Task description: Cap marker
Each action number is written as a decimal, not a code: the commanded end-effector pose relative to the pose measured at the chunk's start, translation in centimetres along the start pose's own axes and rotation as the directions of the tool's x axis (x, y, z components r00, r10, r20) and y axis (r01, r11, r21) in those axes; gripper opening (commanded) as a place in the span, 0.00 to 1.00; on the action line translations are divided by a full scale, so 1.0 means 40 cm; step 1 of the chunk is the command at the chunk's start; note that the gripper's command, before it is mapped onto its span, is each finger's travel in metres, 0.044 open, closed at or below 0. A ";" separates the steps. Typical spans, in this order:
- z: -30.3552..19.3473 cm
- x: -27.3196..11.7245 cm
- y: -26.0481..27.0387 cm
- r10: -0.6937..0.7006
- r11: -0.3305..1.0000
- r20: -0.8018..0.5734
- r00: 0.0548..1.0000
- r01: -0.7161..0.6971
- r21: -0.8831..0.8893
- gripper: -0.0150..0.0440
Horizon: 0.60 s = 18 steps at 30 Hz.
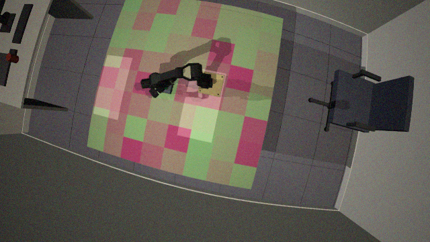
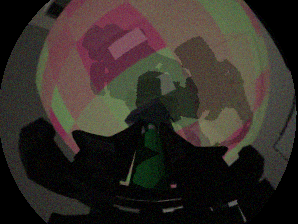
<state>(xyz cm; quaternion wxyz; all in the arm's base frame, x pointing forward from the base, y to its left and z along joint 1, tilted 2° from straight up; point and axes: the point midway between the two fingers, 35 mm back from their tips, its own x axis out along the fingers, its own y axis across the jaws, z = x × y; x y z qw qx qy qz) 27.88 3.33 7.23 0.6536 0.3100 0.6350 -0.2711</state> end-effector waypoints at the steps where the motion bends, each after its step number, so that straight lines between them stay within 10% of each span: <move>1: 0.000 0.014 0.000 -0.004 1.000 -0.005 1.000 0.004 -0.003 0.25; 5: 0.000 0.014 0.000 -0.004 1.000 -0.005 1.000 0.004 -0.003 0.25; 18: 0.000 0.000 0.000 0.000 1.000 0.000 1.000 0.000 0.000 0.83</move>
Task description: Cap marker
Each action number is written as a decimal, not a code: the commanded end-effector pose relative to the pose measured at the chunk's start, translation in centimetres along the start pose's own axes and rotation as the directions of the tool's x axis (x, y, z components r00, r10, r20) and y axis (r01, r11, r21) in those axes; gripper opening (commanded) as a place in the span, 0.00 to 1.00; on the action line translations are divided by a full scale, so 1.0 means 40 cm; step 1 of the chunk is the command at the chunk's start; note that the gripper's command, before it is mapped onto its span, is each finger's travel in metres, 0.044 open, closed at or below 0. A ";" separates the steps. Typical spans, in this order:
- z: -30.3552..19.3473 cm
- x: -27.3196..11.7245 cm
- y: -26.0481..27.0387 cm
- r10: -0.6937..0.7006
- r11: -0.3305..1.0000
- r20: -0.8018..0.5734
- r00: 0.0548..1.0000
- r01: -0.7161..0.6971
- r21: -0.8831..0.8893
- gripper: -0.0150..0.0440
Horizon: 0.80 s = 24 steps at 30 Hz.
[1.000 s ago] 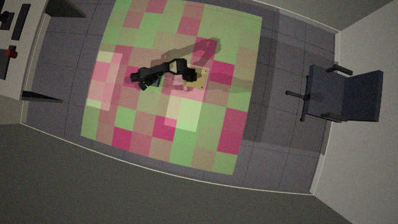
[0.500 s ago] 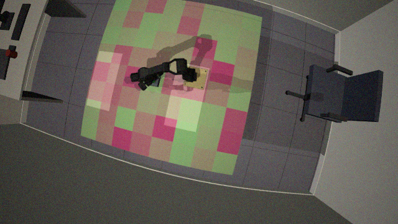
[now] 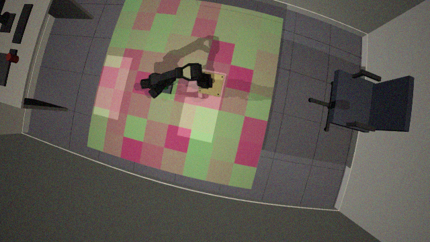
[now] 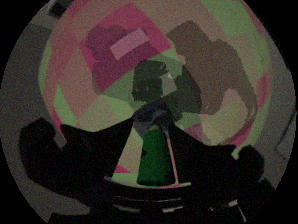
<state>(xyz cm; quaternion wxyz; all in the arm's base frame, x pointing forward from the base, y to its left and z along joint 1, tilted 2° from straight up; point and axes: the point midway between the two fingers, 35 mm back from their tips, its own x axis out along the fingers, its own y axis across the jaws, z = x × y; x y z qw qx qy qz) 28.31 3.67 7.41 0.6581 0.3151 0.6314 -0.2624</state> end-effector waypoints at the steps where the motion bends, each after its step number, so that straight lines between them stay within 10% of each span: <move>1: -0.001 0.003 -0.014 -0.023 1.000 -0.002 1.000 0.023 0.005 0.88; 4: -0.001 0.003 -0.014 -0.023 1.000 -0.002 1.000 0.023 0.005 1.00; 18: 0.003 -0.189 0.004 -0.002 1.000 0.001 1.000 0.002 0.001 1.00; 24: -0.011 -0.236 -0.001 -0.018 0.911 -0.005 1.000 0.014 -0.411 0.73</move>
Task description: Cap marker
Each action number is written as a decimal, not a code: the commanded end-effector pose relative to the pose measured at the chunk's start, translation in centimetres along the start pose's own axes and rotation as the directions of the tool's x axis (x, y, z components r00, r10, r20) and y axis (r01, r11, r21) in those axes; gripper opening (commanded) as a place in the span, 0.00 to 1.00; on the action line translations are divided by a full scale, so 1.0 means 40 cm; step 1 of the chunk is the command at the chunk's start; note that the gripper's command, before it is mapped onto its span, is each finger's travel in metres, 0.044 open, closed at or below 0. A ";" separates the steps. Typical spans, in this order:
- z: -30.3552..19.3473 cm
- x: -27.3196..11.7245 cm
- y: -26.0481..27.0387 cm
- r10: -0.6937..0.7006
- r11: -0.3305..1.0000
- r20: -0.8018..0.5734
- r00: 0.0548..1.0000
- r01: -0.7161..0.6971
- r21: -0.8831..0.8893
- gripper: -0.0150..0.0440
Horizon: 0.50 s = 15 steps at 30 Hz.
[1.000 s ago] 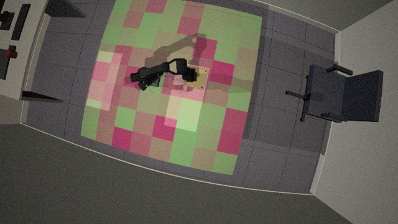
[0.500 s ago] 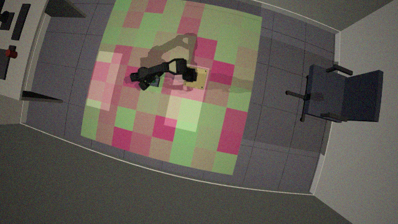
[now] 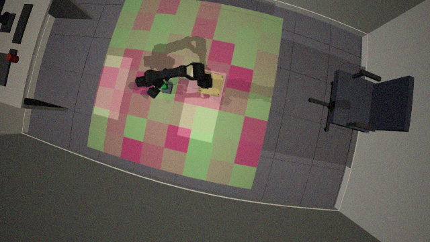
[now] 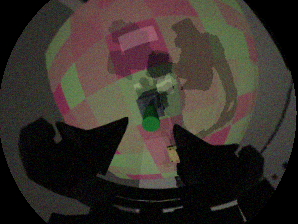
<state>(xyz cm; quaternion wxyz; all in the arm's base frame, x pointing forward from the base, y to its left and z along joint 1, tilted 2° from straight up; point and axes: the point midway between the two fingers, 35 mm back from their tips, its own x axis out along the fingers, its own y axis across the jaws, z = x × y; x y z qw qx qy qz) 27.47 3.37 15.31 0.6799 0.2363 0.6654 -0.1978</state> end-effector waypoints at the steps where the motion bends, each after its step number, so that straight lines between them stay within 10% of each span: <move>1: -0.008 -0.048 0.002 0.003 0.955 0.009 1.000 0.000 -0.298 0.69; 11: -0.014 -0.063 0.000 -0.002 0.905 0.006 1.000 0.004 -0.425 0.25; 15: -0.014 -0.063 0.000 -0.002 0.905 0.006 1.000 0.004 -0.425 0.25</move>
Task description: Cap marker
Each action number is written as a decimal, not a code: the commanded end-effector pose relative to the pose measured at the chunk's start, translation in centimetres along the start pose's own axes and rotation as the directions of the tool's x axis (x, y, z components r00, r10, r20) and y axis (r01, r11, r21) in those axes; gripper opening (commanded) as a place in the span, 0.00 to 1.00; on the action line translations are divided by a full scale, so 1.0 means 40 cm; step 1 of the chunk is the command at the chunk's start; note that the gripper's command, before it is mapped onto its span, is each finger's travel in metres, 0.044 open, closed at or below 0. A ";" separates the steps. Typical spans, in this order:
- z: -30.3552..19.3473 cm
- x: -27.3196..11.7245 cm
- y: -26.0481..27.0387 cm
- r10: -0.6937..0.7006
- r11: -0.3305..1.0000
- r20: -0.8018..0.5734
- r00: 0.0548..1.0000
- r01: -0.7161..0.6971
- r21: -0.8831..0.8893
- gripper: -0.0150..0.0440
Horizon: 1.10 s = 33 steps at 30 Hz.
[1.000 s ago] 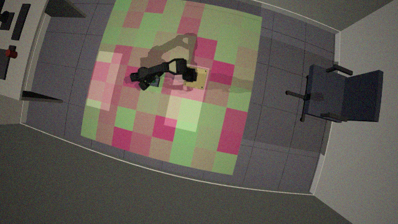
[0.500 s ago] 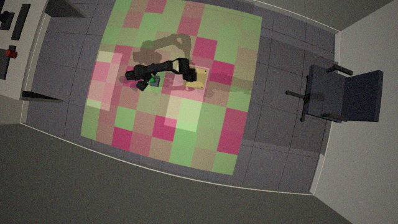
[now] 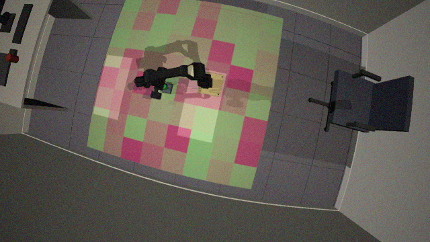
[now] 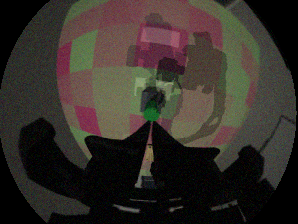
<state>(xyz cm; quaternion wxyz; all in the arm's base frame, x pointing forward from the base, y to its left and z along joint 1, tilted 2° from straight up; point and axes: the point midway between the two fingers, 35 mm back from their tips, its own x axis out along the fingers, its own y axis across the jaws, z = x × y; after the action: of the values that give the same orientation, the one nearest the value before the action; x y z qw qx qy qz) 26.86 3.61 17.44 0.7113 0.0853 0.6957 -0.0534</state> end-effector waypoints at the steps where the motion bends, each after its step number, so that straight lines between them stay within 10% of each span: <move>1: 0.002 -0.010 0.000 0.001 1.000 0.013 1.000 0.000 -0.011 0.25; 33: 0.003 0.084 0.000 0.001 1.000 0.013 1.000 0.000 -0.011 0.25</move>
<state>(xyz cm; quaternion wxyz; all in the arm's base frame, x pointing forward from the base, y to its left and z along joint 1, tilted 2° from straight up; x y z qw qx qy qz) 27.19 3.77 14.68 0.7170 0.0829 0.6904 -0.0489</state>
